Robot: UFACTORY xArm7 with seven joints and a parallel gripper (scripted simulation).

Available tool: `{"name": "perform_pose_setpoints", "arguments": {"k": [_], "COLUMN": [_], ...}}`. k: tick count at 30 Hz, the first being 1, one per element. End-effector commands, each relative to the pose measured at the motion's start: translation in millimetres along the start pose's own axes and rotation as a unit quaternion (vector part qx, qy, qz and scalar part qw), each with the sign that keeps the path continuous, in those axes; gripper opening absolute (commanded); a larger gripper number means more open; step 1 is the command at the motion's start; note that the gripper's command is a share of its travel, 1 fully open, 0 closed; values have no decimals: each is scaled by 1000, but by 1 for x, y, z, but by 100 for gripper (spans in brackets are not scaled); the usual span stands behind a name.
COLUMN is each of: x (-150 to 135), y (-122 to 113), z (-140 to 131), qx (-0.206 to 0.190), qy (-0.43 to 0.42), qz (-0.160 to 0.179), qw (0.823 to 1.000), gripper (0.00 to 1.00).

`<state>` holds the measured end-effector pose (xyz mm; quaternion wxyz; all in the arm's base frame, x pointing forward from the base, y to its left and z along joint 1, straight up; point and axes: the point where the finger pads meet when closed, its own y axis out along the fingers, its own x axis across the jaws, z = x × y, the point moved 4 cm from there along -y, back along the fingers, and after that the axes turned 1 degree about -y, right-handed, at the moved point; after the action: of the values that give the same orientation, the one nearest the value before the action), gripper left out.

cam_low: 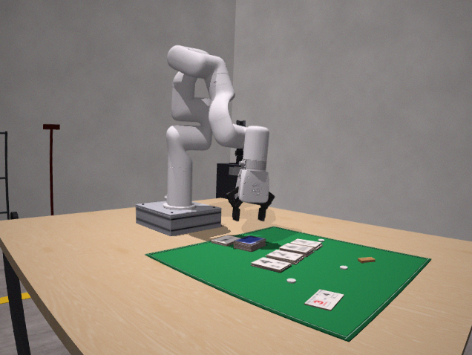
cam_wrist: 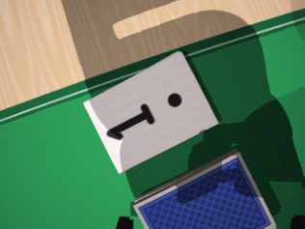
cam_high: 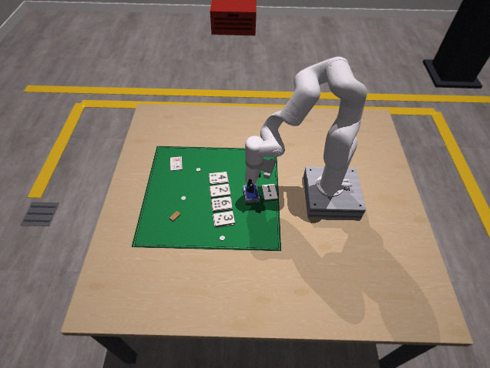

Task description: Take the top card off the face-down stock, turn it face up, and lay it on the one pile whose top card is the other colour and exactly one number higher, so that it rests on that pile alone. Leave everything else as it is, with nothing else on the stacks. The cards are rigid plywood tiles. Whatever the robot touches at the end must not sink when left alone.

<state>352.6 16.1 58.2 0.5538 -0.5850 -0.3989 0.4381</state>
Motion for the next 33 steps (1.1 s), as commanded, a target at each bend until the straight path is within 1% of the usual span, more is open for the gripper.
{"name": "perform_pose_setpoints", "arguments": {"k": [1,2,3,6,9,13,17,19,20,22,24,28,32,33], "x": [0,0,0,1,1,2,2,2,2,2,2,2,2,2], "y": [-1,-1,-1,-2,-3,-5,-6,-6,-7,-7,-8,-8,-8,-8], "z": [-2,-2,-2,-2,-3,-4,-5,-5,-5,-5,-6,-6,-6,-6], "qx": [1,1,-2,-6,-10,-15,-20,-20,-22,-24,-25,-27,-27,-28], "qy": [-116,-116,-183,-240,-305,-390,-472,-472,-530,-561,-595,-665,-727,-742], "qz": [-12,-12,-10,-6,-1,5,12,12,16,18,20,23,22,21], "qw": [993,993,983,971,952,920,881,881,848,827,803,746,686,670], "gripper": [100,100,100,100,100,100,100,100,100,100,100,100,100,87]}}
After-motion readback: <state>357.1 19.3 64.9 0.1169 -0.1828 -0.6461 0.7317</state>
